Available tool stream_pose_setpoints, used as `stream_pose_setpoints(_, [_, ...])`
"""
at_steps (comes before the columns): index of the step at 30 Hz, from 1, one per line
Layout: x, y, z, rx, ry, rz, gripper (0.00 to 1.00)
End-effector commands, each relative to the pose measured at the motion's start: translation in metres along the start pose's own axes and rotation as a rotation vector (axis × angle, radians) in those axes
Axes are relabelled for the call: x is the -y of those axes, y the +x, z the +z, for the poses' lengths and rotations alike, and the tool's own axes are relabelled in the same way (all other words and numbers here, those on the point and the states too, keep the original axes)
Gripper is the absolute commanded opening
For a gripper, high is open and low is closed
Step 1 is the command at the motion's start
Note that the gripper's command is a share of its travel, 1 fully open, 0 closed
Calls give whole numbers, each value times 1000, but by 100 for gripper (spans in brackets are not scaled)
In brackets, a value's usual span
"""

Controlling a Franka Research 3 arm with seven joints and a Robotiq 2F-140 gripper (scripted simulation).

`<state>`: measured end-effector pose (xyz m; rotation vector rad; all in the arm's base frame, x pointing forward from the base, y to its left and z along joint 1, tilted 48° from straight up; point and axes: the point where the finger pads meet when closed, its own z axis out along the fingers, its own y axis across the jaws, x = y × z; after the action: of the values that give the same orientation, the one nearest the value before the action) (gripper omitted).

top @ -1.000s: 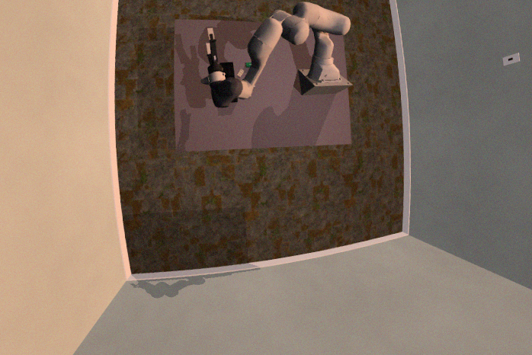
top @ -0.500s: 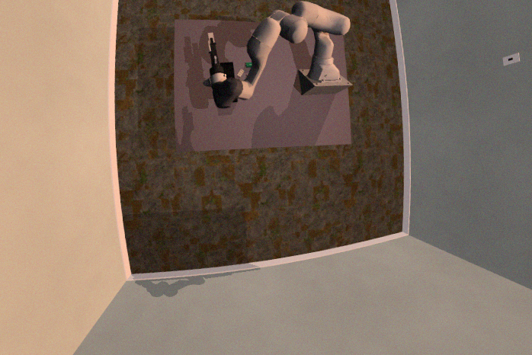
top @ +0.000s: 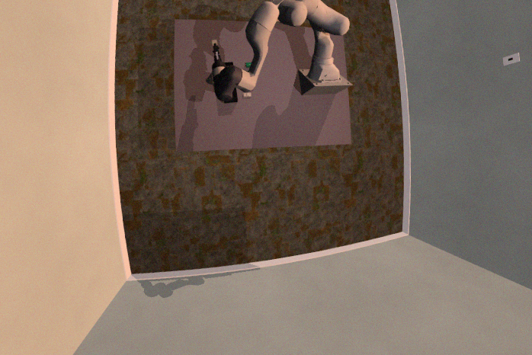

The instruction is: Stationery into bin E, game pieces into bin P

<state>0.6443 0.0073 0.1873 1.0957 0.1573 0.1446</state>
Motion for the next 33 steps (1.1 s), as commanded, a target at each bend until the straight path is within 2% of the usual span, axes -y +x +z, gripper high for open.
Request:
stream_pose_setpoints(1, [23, -8, -4, -7, 138, 7, 5])
stream_pose_setpoints(2, [28, -11, -5, -5, 176, 3, 5])
stream_pose_setpoints(4, [28, -11, -5, -5, 176, 3, 5])
stream_pose_setpoints(7, [41, -25, -17, 2, 311, -3, 5])
stream_pose_setpoints(10, [41, -25, -17, 2, 311, -3, 5])
stream_pose_setpoints(12, [48, -35, -28, 7, 411, -3, 5])
stream_pose_setpoints(13, [51, -40, -33, 8, 442, -3, 5])
stream_pose_setpoints(15, [51, -40, -33, 8, 442, -3, 5])
stream_pose_setpoints(17, [54, -50, -45, 13, 542, 2, 5])
stream_pose_setpoints(18, [55, -56, -52, 14, 569, 4, 5])
stream_pose_setpoints(22, [55, -56, -53, 14, 569, 4, 5])
stream_pose_setpoints(24, [55, -66, -66, 19, 668, 13, 5])
stream_pose_setpoints(29, [55, -73, -75, 20, 690, 16, 5])
stream_pose_setpoints(31, [53, -83, -88, 26, 789, 30, 5])
stream_pose_setpoints(33, [52, -91, -98, 27, 806, 32, 5])
